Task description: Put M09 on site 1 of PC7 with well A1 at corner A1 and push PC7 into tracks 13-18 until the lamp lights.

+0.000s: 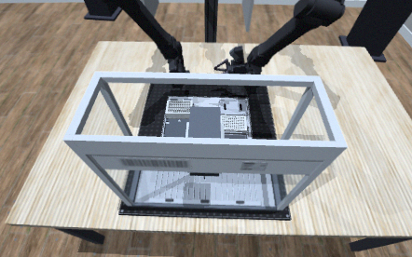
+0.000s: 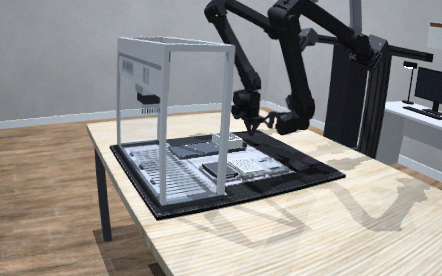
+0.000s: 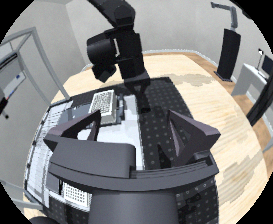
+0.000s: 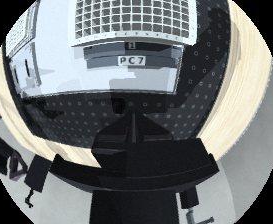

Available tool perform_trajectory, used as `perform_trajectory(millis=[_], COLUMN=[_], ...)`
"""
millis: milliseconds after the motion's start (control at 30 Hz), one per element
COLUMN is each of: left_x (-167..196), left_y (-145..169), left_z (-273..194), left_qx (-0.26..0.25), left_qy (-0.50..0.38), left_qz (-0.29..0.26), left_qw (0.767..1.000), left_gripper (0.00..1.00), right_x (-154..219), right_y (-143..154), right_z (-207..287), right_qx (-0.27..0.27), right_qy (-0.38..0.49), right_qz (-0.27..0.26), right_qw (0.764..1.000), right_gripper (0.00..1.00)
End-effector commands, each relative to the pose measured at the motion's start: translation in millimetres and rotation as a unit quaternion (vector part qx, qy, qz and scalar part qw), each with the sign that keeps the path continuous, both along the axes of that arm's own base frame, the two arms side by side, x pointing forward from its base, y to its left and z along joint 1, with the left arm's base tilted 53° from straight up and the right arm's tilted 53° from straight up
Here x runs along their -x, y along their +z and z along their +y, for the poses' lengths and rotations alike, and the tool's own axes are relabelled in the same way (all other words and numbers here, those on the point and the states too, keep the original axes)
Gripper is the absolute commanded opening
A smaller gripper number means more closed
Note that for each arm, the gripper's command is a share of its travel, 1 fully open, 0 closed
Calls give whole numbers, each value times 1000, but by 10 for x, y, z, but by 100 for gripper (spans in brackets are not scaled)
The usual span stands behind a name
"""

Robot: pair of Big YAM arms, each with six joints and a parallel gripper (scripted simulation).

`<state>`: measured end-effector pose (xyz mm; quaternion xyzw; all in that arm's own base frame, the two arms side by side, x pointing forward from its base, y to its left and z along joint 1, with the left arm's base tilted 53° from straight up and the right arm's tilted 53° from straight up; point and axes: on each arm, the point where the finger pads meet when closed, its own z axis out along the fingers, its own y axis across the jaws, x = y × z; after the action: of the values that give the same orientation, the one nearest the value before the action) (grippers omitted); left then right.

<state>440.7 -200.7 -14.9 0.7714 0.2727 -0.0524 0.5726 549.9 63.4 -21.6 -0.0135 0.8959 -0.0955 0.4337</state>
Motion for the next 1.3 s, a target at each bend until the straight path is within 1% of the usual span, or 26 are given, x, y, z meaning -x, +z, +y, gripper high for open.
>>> perform_trajectory(millis=[0,67,133,167,367,633,700,867,1033,1067,1133,1167,1200,1267], left_x=[152,211,211,225,275,341,341,385,414,422,422,426,433,433], left_y=[14,33,33,53,176,341,341,407,466,471,453,434,411,411], left_z=[-1,5,5,4,-28,-88,-88,-117,-113,-111,-85,-66,-48,-48], left_qx=[-3,2,2,5,28,53,53,61,66,66,65,62,58,58], left_qy=[-18,-17,-17,-16,-13,-9,-9,-3,4,6,12,17,21,21], left_qz=[-3,2,2,3,7,9,9,12,12,13,15,18,19,19], left_qw=[1000,1000,1000,1000,1000,999,999,998,998,998,998,998,998,998], left_gripper=[100,100,100,100,100,100,100,100,100,100,100,100,100,100], right_x=[63,69,69,70,67,61,61,68,70,57,-3,-28,-44,-44], right_y=[53,59,59,85,251,512,512,635,661,654,739,723,685,685], right_z=[17,26,26,31,-18,27,27,56,73,76,129,175,223,223], right_qx=[13,27,27,33,62,91,91,99,90,97,117,132,149,149], right_qy=[14,31,31,39,72,122,122,148,155,158,167,176,187,187], right_qz=[-16,-30,-30,-42,-113,-208,-208,-258,-271,-268,-270,-262,-248,-248], right_qw=[1000,999,999,998,989,966,966,950,946,945,941,940,939,939], right_gripper=[34,57,57,60,60,60,60,60,60,49,26,22,22,22])
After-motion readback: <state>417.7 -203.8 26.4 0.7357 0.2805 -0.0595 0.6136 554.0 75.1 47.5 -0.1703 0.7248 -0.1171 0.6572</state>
